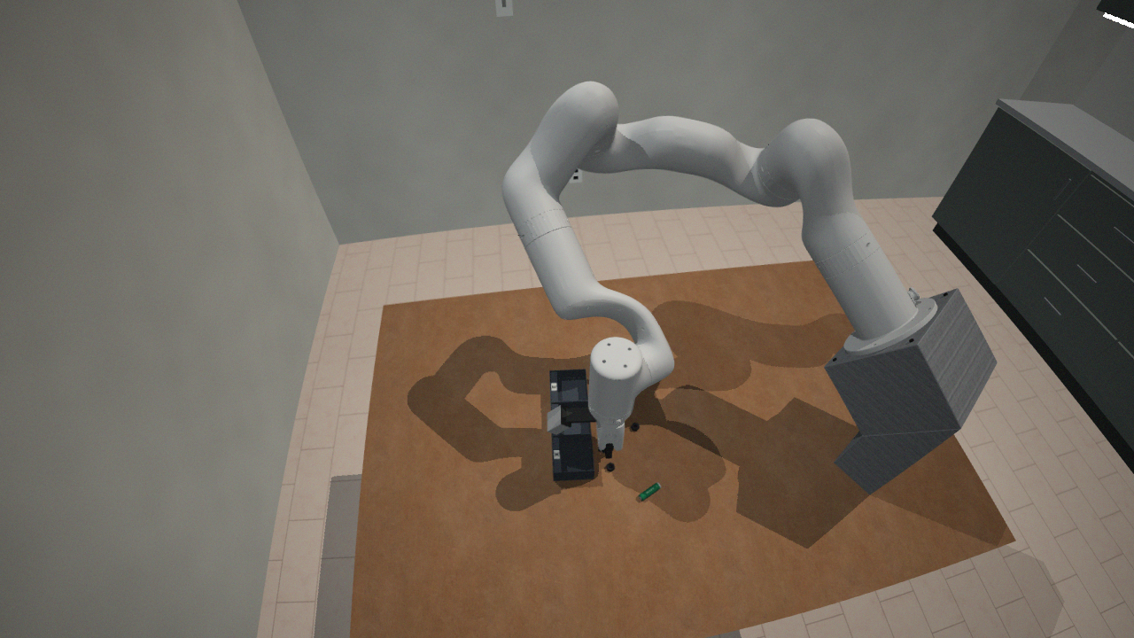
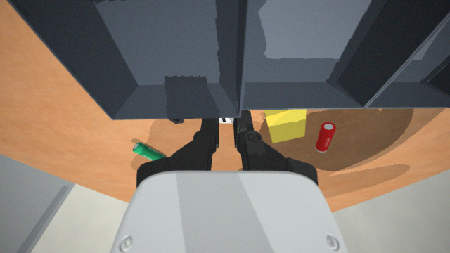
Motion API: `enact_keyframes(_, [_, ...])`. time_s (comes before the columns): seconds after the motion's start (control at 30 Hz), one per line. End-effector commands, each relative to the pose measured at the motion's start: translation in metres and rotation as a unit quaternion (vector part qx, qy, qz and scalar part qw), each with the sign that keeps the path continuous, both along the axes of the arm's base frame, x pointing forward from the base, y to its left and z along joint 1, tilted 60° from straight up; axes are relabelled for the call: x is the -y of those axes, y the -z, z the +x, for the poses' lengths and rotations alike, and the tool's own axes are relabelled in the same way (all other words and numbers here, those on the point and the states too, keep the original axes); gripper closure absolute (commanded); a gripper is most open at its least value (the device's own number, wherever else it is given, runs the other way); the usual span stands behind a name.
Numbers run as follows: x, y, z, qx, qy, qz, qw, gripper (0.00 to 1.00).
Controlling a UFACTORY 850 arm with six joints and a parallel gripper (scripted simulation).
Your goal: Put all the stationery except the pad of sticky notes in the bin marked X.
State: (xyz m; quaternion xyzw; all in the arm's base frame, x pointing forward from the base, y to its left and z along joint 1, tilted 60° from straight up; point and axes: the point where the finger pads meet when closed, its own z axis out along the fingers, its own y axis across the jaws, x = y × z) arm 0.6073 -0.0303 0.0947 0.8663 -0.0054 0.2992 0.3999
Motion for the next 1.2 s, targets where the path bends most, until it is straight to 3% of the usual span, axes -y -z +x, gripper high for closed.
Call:
enact_keyframes(0.0, [-0.001,0.000,0.000,0.000,0.000,0.000,1.000,1.00])
enact_keyframes(0.4, [-0.001,0.000,0.000,0.000,0.000,0.000,1.000,1.00])
enact_keyframes(1.17, [-0.042,-0.030,-0.031,0.000,0.000,0.000,1.000,1.00])
